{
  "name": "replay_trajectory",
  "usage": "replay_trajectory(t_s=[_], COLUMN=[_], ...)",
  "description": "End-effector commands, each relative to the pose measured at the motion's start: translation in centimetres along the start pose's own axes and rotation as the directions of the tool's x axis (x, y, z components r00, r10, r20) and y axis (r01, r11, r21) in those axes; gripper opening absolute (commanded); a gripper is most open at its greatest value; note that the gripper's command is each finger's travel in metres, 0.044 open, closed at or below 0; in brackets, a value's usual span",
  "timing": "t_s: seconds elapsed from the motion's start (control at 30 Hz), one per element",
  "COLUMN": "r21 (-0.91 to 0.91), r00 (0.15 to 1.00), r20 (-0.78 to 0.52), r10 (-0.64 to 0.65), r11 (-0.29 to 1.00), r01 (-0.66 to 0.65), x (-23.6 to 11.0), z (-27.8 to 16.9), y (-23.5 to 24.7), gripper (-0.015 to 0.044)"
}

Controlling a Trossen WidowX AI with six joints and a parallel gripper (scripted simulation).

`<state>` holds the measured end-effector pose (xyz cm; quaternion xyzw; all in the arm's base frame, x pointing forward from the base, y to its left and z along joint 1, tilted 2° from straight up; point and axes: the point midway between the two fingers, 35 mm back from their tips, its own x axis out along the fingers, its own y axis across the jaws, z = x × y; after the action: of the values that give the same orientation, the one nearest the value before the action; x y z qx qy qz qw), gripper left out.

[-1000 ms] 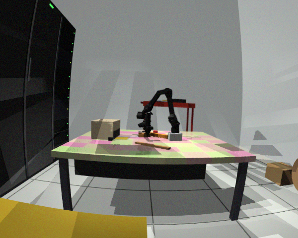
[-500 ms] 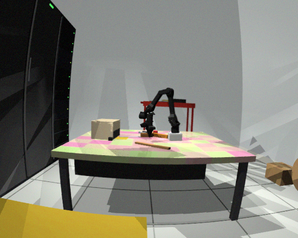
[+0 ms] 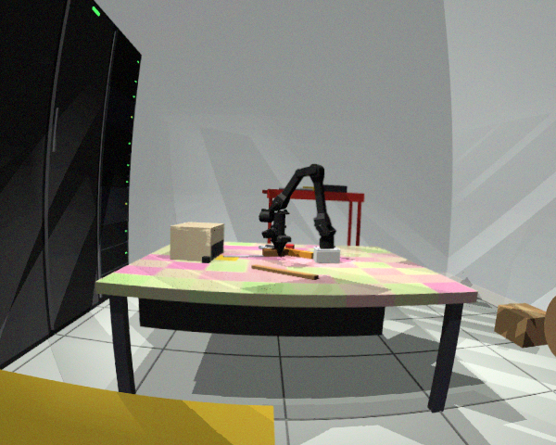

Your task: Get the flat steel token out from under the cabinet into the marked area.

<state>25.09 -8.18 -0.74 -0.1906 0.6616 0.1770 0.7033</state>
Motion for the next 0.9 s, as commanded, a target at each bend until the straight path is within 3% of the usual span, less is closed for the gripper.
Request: replay_trajectory(t_s=[0.0, 0.87], r21=[-0.043, -0.158], r00=[1.000, 1.000], r20=[-0.001, -0.001], r10=[0.001, 0.002], r11=[0.999, 0.987], r01=[-0.001, -0.002], x=[-0.10, -0.29], z=[0.01, 0.72], y=[0.01, 0.79], gripper=[0.0000, 0.0000])
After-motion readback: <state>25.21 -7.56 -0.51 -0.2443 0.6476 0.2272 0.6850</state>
